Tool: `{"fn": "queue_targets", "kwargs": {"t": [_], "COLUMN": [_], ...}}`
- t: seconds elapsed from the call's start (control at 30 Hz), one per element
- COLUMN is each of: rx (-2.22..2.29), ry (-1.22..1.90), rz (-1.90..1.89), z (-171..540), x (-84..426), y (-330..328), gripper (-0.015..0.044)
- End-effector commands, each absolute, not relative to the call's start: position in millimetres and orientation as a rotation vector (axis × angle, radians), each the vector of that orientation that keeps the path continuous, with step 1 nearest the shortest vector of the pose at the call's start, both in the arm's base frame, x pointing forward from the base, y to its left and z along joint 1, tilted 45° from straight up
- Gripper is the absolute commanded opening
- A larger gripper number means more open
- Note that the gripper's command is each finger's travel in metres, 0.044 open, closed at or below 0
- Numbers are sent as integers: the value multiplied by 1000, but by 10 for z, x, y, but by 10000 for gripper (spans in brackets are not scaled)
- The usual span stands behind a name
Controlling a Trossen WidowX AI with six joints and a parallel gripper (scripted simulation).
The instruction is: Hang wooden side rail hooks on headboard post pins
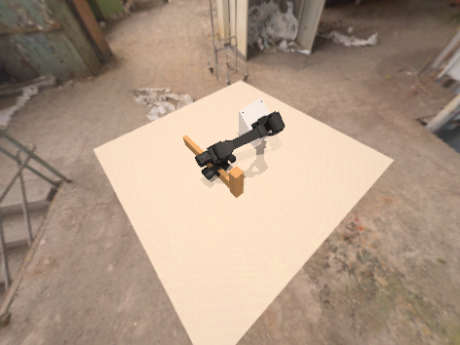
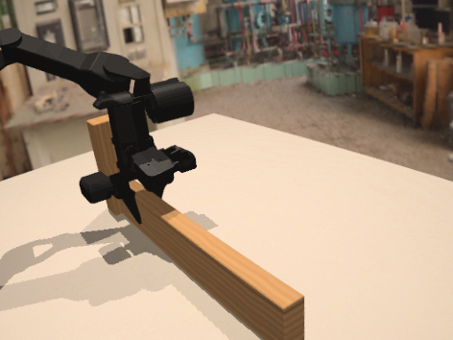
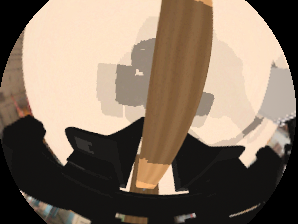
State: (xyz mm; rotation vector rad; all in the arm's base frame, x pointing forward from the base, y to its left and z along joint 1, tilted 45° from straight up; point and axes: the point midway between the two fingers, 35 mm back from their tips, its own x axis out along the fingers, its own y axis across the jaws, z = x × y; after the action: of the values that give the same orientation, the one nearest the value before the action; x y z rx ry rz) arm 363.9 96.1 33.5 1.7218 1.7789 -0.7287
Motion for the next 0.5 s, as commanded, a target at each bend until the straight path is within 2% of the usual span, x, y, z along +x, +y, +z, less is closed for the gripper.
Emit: {"fn": "queue_targets", "kwargs": {"t": [0.0, 0.47], "rx": [1739, 1739], "ry": [1764, 1764], "rz": [-732, -732], "z": [370, 386], "x": [3666, 3666], "y": [899, 883], "gripper": [0, 0]}}
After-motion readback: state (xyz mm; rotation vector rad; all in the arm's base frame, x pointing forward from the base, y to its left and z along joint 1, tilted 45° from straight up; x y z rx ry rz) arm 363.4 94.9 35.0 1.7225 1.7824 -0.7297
